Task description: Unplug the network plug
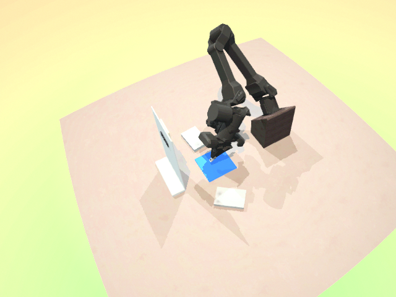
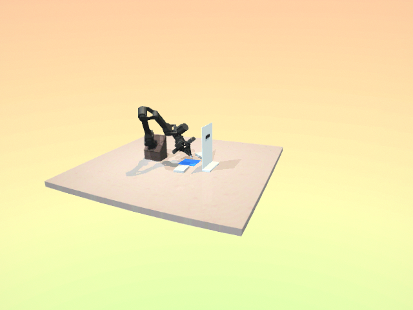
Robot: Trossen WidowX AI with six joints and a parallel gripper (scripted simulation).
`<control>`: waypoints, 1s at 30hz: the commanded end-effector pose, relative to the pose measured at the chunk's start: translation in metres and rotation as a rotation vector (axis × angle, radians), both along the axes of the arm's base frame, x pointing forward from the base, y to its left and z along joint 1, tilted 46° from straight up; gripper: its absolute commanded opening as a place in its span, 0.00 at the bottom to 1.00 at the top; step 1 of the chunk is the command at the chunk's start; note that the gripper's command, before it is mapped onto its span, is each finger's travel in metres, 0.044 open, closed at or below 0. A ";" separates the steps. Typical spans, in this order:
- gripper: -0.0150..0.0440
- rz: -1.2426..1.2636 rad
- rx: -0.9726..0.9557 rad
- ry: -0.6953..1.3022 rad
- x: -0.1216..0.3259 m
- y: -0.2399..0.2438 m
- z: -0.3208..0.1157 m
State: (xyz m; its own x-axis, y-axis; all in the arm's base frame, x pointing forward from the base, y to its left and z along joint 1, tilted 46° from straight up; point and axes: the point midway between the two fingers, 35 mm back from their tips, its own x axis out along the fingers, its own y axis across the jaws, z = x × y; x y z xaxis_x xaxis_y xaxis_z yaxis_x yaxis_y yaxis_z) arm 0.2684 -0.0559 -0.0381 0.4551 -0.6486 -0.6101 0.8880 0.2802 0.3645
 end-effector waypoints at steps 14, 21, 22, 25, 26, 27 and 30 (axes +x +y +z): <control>0.25 0.004 -0.002 0.014 -0.006 -0.012 -0.014; 0.25 0.005 -0.004 0.013 -0.008 -0.017 -0.018; 0.25 0.005 -0.004 0.013 -0.008 -0.018 -0.018; 0.25 0.005 -0.005 0.013 -0.009 -0.020 -0.020; 0.25 0.005 -0.005 0.013 -0.010 -0.021 -0.020; 0.25 0.005 -0.006 0.013 -0.010 -0.021 -0.020; 0.25 0.005 -0.006 0.013 -0.009 -0.021 -0.020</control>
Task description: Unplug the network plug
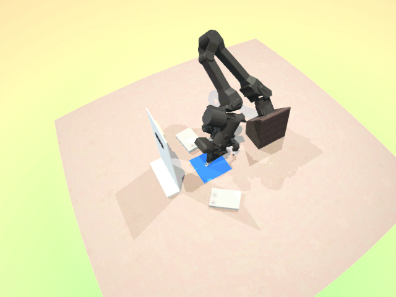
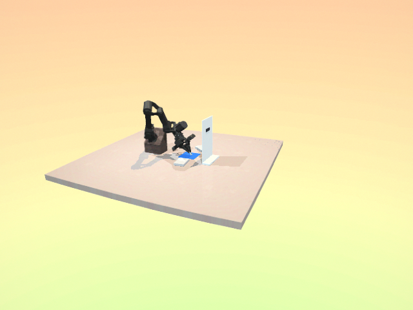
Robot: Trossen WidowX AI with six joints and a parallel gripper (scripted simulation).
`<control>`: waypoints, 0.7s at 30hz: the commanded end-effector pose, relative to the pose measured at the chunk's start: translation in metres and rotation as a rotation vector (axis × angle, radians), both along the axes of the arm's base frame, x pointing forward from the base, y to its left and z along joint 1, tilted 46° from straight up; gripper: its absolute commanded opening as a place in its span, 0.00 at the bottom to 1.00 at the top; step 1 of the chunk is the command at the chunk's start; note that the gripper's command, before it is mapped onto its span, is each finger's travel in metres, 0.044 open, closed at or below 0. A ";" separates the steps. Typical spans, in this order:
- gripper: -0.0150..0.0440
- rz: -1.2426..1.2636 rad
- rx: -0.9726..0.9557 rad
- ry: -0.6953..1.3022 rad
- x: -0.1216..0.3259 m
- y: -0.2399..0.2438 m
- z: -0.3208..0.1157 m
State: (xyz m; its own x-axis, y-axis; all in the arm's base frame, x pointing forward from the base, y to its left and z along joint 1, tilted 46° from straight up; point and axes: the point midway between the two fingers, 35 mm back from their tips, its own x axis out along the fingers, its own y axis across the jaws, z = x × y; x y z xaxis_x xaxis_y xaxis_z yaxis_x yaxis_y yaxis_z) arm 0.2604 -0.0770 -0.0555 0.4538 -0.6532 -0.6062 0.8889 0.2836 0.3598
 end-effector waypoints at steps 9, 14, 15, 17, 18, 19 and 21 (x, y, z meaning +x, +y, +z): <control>0.25 0.005 0.002 0.010 0.000 -0.005 -0.002; 0.25 0.001 0.000 0.003 0.001 -0.005 -0.001; 0.25 0.001 0.000 0.003 0.001 -0.005 -0.001; 0.25 0.001 0.000 0.003 0.001 -0.005 -0.001; 0.30 0.001 0.000 0.003 0.001 -0.005 -0.001; 0.34 0.001 0.000 0.003 0.001 -0.005 -0.001; 0.43 0.001 0.000 0.003 0.001 -0.005 -0.001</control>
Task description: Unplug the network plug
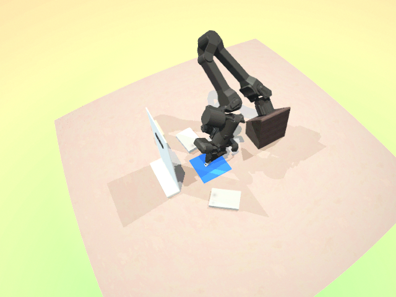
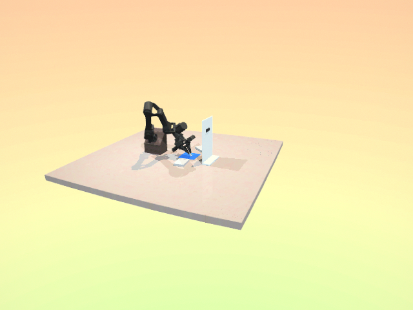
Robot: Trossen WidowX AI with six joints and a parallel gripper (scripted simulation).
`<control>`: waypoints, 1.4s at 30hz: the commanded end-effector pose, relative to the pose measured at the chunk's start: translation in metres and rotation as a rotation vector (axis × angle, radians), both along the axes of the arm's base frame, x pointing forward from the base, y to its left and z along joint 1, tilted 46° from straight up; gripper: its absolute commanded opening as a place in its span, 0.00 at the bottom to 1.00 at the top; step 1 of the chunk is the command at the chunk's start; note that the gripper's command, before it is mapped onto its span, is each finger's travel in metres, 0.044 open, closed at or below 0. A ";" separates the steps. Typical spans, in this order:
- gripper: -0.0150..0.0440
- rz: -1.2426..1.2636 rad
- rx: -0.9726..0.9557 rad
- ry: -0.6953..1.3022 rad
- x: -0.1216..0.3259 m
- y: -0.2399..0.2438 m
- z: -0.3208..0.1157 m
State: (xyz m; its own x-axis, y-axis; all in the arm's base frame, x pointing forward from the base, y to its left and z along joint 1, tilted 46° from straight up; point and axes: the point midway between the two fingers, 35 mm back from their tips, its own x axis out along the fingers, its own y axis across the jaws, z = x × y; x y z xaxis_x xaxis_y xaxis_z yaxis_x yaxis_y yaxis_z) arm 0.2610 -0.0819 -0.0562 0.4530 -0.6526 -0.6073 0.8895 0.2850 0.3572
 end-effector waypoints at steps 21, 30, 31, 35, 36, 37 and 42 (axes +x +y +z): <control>0.52 0.000 0.004 0.004 -0.005 0.011 0.006; 0.52 0.001 0.005 0.006 -0.009 0.017 0.011; 0.52 0.001 0.005 0.006 -0.010 0.018 0.011; 0.52 0.001 0.005 0.006 -0.012 0.021 0.013; 0.52 0.002 0.005 0.006 -0.012 0.021 0.014; 0.52 0.002 0.005 0.006 -0.013 0.022 0.014; 0.52 0.001 0.007 0.007 -0.012 0.025 0.016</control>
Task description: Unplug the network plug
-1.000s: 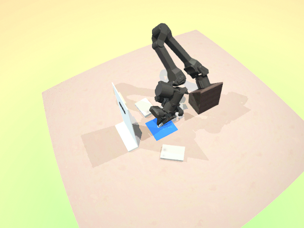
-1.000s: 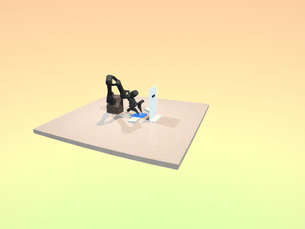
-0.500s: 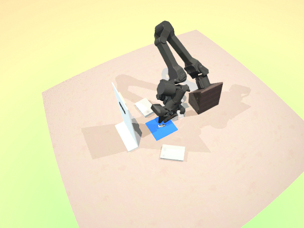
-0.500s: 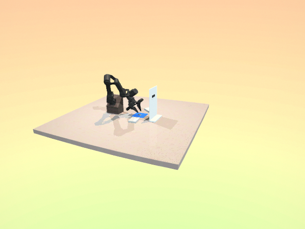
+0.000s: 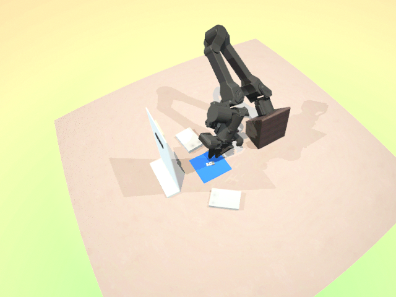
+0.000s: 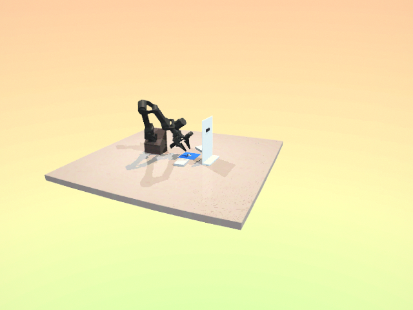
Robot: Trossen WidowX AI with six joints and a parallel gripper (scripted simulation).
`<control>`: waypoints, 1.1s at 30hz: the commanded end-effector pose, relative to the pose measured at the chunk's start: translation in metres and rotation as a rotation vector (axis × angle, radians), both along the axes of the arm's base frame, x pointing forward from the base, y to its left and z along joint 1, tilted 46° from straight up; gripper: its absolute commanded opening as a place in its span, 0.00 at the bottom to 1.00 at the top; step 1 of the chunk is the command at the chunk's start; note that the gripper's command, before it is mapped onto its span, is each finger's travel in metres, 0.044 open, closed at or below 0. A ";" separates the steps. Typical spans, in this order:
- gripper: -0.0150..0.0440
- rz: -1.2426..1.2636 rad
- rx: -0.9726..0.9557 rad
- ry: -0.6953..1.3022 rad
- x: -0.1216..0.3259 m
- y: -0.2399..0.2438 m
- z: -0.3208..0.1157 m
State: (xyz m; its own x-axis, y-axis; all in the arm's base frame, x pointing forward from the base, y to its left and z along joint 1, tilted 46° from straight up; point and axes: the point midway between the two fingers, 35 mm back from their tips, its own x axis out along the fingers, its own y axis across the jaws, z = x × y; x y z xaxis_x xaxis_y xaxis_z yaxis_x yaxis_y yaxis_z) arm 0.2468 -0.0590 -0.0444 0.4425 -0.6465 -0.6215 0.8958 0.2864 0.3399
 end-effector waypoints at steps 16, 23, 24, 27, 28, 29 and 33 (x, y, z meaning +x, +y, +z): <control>0.52 -0.004 0.006 -0.011 0.007 0.014 0.012; 0.52 -0.005 0.008 -0.010 0.009 0.020 0.016; 0.52 -0.005 0.008 -0.010 0.009 0.021 0.017; 0.52 -0.005 0.009 -0.010 0.009 0.023 0.019; 0.52 -0.005 0.009 -0.010 0.010 0.024 0.019; 0.52 -0.005 0.009 -0.010 0.010 0.025 0.020; 0.52 -0.005 0.009 -0.009 0.010 0.028 0.023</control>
State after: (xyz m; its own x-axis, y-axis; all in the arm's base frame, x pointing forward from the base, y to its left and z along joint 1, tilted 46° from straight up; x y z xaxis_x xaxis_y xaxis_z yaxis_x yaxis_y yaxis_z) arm 0.2546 -0.0335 -0.0263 0.4370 -0.6419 -0.6301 0.8986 0.2810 0.3370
